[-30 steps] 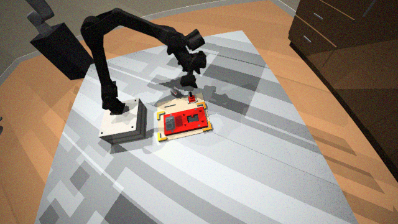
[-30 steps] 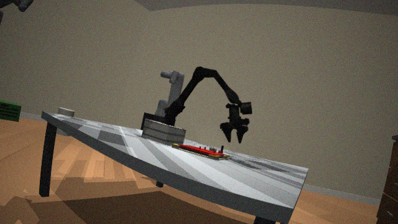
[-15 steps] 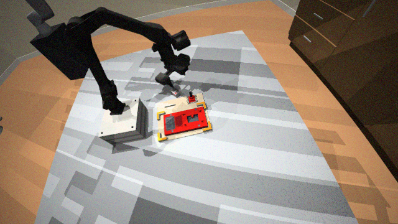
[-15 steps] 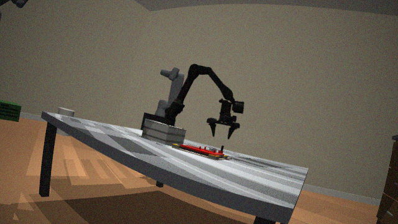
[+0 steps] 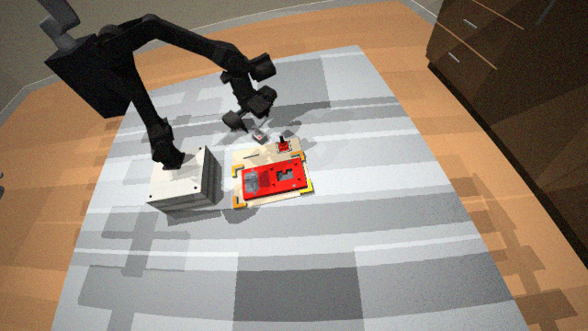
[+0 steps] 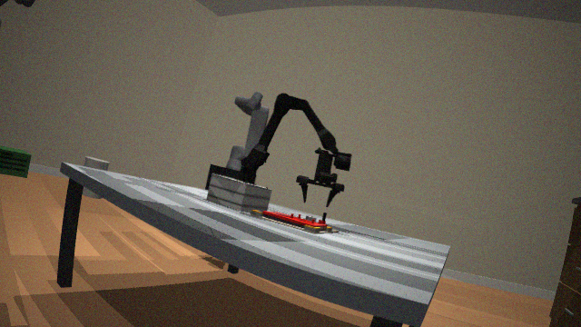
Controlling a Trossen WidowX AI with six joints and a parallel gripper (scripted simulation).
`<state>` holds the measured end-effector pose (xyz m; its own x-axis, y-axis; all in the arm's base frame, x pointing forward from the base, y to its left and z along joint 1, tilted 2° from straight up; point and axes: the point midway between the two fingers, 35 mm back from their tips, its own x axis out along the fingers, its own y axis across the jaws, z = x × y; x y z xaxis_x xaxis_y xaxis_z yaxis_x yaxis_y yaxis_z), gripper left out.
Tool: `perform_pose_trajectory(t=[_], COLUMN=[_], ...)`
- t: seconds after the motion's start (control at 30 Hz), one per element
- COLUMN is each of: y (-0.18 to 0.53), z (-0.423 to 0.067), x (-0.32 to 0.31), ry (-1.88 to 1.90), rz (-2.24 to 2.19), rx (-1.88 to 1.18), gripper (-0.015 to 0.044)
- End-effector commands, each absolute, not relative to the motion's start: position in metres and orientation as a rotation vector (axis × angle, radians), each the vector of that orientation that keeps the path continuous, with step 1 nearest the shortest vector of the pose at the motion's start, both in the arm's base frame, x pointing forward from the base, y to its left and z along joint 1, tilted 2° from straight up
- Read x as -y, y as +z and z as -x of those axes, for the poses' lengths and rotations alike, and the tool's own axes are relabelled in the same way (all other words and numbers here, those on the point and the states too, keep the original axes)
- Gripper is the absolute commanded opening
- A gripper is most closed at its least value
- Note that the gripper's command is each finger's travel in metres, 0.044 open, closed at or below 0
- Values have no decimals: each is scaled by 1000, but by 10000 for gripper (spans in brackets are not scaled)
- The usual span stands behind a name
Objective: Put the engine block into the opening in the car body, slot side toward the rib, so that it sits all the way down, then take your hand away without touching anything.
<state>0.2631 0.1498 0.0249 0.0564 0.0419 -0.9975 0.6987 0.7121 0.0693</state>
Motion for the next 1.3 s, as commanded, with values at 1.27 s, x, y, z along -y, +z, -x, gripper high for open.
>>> perform_pose_trajectory(t=[1.27], y=[-36], z=[-258], x=[-152], ry=[-572], rz=[-648], rx=[-1463], gripper=[230])
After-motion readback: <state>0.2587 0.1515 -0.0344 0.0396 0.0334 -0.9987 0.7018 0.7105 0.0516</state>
